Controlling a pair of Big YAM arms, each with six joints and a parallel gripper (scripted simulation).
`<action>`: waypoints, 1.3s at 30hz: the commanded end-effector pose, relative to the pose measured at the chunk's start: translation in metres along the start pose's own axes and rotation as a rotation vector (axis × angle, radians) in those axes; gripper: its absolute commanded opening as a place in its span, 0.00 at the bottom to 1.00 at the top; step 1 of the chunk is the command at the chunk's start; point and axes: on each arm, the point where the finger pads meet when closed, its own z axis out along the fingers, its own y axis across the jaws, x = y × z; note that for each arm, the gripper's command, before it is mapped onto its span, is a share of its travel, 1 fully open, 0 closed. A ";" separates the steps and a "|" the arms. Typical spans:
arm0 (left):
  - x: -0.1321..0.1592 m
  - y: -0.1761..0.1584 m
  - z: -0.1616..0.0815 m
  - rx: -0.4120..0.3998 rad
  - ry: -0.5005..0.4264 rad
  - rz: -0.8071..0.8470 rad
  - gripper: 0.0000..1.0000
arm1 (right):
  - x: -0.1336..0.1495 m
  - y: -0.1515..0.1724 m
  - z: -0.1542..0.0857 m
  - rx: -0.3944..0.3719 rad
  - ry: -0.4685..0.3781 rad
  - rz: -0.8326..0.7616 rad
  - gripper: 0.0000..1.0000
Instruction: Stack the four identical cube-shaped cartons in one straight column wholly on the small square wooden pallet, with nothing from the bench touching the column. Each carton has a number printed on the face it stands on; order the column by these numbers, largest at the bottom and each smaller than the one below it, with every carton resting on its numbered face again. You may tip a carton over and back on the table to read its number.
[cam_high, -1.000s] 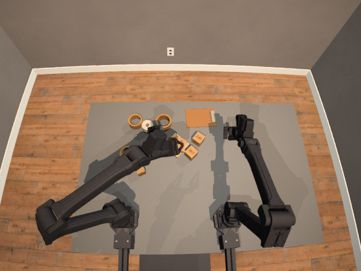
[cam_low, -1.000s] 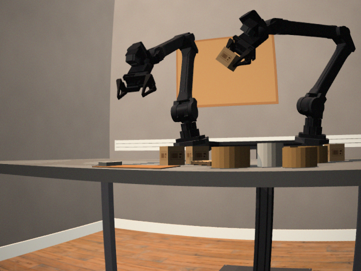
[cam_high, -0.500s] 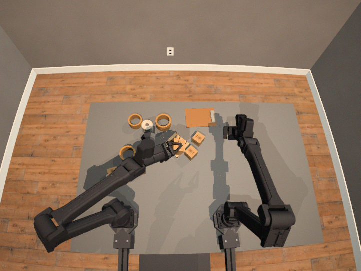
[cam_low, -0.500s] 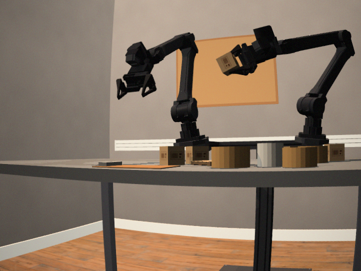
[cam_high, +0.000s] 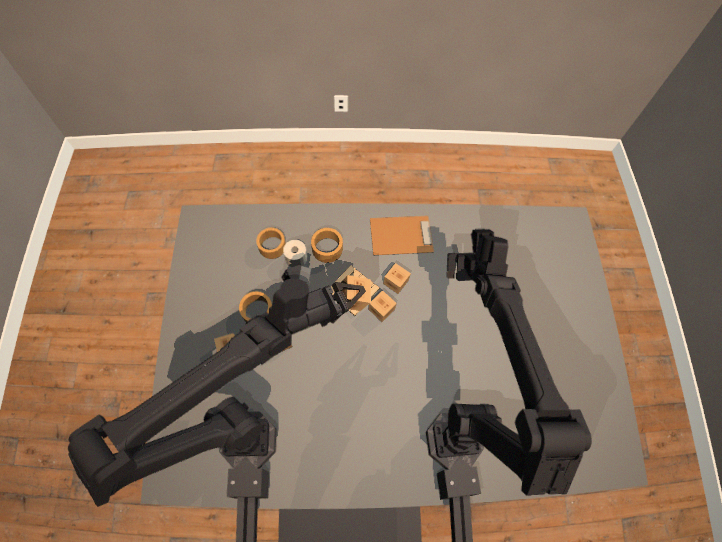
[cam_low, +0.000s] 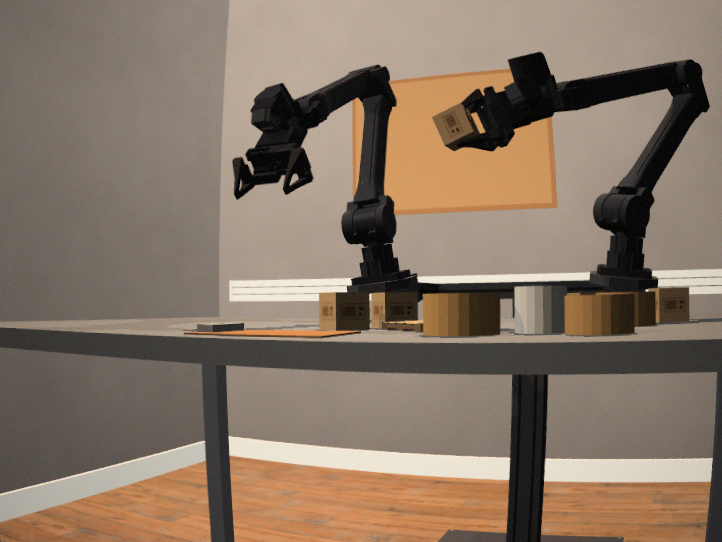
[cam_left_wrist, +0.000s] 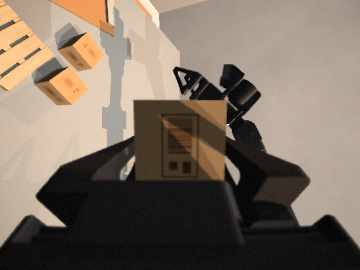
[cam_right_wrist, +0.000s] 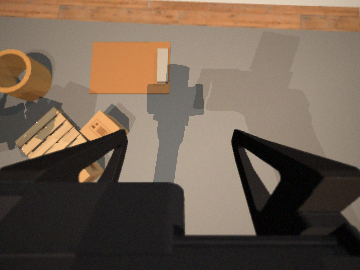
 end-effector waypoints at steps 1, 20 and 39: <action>-0.025 -0.036 -0.001 0.052 -0.040 -0.001 0.54 | -0.032 -0.007 -0.010 0.013 -0.055 -0.008 1.00; -0.014 -0.025 -0.002 0.040 -0.023 0.000 0.54 | -0.027 0.066 0.011 -0.198 -0.216 0.416 1.00; -0.014 -0.025 -0.002 0.040 -0.023 0.000 0.54 | -0.015 0.171 -0.023 -0.683 -0.303 0.883 1.00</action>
